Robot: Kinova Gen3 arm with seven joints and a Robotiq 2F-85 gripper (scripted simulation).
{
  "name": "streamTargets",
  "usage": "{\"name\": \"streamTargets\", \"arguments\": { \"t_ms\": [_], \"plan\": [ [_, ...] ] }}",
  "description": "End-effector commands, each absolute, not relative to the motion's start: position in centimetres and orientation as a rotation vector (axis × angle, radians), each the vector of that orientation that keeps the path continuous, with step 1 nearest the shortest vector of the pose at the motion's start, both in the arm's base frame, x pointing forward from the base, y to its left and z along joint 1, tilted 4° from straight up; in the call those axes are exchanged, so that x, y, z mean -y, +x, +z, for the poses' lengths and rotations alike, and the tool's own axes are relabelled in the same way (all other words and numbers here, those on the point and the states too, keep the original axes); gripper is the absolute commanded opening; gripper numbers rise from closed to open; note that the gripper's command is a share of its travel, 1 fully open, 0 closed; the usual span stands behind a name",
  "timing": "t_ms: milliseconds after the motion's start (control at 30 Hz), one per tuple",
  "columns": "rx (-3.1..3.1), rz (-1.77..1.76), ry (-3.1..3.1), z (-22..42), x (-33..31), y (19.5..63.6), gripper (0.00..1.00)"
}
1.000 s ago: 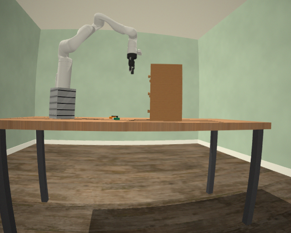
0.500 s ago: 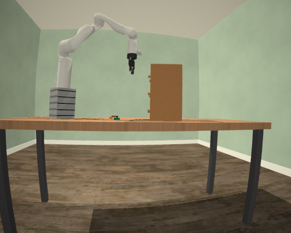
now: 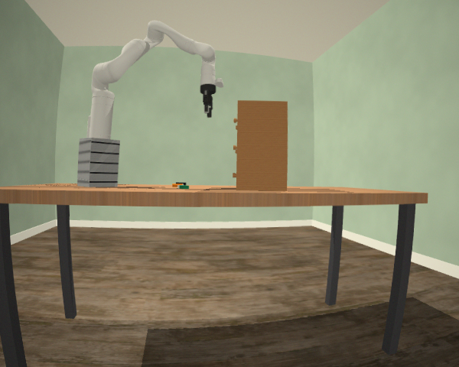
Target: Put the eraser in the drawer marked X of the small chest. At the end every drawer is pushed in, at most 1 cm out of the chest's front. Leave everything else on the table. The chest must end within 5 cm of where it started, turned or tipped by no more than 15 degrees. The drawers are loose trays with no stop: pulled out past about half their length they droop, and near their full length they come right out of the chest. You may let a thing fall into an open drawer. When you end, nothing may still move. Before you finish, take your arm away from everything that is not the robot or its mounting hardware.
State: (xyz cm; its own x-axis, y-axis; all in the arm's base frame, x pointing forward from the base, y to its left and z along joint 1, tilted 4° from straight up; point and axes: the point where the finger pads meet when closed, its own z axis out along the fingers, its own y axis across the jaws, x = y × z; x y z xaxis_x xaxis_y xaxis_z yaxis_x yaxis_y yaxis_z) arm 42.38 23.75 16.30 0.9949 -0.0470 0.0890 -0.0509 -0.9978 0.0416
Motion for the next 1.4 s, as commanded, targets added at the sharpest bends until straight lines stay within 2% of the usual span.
{"name": "streamTargets", "arguments": {
  "t_ms": [0,1367],
  "plan": [
    [0.073,0.147,3.095,16.3,-23.8,42.3,1.00],
    [0.064,0.535,3.046,14.3,-23.7,44.1,1.00]
  ]
}}
